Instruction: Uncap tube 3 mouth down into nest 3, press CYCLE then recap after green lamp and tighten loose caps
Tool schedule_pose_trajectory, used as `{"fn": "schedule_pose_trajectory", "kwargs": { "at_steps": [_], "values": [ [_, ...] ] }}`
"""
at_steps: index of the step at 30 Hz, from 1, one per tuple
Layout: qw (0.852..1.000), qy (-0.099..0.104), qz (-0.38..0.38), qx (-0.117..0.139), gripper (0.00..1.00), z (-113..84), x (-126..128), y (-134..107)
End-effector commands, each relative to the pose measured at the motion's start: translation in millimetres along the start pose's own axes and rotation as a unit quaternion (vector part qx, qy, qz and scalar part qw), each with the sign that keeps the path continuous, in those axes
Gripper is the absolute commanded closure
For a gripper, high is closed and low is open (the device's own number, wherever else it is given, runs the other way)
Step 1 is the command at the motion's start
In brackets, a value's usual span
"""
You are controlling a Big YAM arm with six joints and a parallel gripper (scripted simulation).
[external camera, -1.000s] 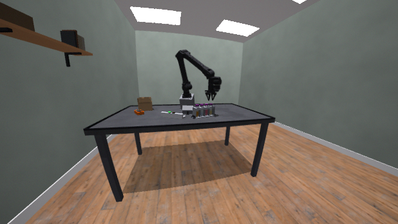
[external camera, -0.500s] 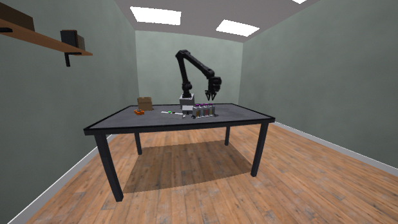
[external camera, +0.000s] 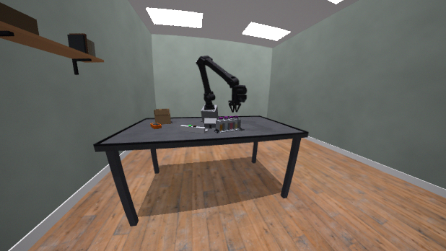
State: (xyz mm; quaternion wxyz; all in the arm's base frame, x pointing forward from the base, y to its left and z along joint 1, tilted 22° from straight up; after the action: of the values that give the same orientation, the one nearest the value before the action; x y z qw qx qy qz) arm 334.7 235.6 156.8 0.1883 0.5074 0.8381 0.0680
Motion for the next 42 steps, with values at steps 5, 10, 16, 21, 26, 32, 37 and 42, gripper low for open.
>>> {"fn": "schedule_pose_trajectory", "kwargs": {
  "at_steps": [5, 10, 16, 21, 26, 32, 37, 42],
  "values": [
    [0.996, 0.001, -0.090, 0.011, 0.51, 6.0, -36.6, -5.7],
    [0.995, 0.003, -0.102, 0.008, 0.51, 4.1, -27.0, -5.9],
    [0.996, 0.001, -0.086, -0.007, 0.51, -4.8, -33.2, 6.7],
    [0.995, 0.002, -0.098, 0.005, 0.51, -0.4, -25.9, -6.5],
    [0.996, 0.002, -0.091, 0.006, 0.51, -1.9, -24.6, -7.8],
    [0.995, 0.002, -0.097, 0.005, 0.51, 9.2, -21.5, -5.1],
    [0.996, 0.000, -0.089, 0.009, 0.51, 27.1, -31.6, -5.5],
    [0.996, 0.000, -0.089, 0.009, 0.51, 42.2, -31.7, -6.1]
  ]
}}
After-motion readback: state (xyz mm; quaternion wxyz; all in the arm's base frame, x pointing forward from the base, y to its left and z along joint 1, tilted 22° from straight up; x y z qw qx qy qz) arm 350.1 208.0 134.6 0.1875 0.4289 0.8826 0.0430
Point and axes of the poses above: the point where the finger pads meet when closed, its own z axis out along the fingers, its own x axis across the jaws, y = z × x, the point moved 3 cm from there along -z, back along the fingers, and after that the axes turned 9 degrees about z, right-handed, at the moved point
